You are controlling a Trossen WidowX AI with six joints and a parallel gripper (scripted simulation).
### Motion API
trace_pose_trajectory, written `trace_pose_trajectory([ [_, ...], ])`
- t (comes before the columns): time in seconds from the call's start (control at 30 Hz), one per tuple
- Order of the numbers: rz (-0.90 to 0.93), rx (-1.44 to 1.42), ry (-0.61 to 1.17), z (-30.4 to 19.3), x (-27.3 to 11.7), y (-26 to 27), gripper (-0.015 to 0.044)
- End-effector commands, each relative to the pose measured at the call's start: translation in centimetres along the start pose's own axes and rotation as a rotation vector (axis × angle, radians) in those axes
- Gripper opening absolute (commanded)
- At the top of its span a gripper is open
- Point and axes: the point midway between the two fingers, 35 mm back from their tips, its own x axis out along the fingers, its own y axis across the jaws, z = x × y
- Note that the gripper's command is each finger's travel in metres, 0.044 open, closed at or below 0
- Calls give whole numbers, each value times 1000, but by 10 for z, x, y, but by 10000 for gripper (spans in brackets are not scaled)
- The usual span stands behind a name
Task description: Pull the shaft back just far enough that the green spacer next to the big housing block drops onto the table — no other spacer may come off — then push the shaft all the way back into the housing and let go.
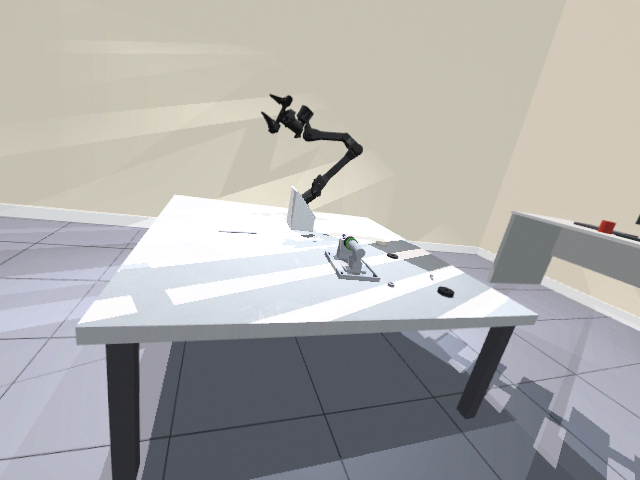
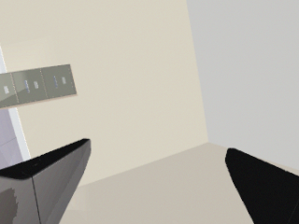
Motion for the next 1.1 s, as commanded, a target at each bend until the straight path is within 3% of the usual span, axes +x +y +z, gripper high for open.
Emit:
trace_pose_trajectory([
  [0.0,49,-77,-90,41,4,18,440],
  [0.27,146,-352,-358,160,-1,77,440],
  [0.5,207,-621,-642,259,-42,145,440],
  [0.8,218,-964,-1044,348,-139,236,440],
  [1.07,131,-1253,-1438,381,-253,309,440],
])
